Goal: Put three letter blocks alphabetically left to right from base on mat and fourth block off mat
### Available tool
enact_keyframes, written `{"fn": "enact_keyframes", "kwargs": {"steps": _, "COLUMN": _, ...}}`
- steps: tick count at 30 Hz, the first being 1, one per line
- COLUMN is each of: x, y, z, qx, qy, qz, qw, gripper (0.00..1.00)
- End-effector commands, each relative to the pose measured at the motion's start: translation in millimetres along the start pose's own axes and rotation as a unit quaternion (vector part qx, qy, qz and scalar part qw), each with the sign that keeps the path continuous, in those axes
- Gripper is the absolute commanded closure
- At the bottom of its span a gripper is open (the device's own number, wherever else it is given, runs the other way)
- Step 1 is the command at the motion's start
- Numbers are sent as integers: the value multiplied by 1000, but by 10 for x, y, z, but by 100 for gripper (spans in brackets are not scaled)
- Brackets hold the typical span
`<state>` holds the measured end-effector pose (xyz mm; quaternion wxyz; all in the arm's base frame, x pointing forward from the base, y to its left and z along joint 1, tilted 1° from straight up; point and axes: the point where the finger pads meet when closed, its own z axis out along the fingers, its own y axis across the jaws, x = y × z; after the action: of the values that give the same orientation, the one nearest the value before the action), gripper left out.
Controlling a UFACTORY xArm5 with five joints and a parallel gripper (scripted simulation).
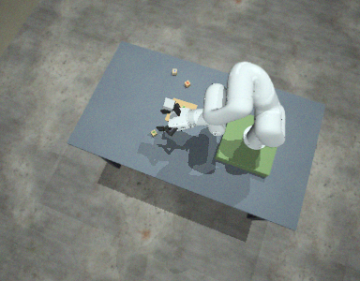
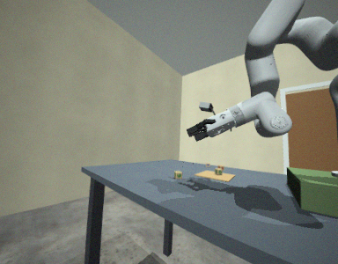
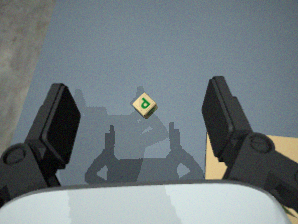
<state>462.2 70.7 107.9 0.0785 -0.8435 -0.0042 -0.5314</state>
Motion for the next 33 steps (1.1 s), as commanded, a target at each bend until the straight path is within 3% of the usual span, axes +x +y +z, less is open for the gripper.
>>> {"fn": "enact_keyframes", "kwargs": {"steps": 1, "x": 10, "y": -1, "z": 0, "qx": 0, "qy": 1, "qz": 0, "qw": 1000, "gripper": 0}}
{"fn": "enact_keyframes", "kwargs": {"steps": 20, "x": 11, "y": 15, "z": 9, "qx": -2, "qy": -1, "qz": 1, "qw": 1000, "gripper": 0}}
{"fn": "enact_keyframes", "kwargs": {"steps": 23, "x": 18, "y": 109, "z": 53, "qx": -13, "qy": -16, "qz": 6, "qw": 1000, "gripper": 0}}
{"fn": "enact_keyframes", "kwargs": {"steps": 30, "x": 42, "y": 510, "z": 160, "qx": -58, "qy": -78, "qz": 31, "qw": 995, "gripper": 0}}
{"fn": "enact_keyframes", "kwargs": {"steps": 33, "x": 42, "y": 510, "z": 160, "qx": -58, "qy": -78, "qz": 31, "qw": 995, "gripper": 0}}
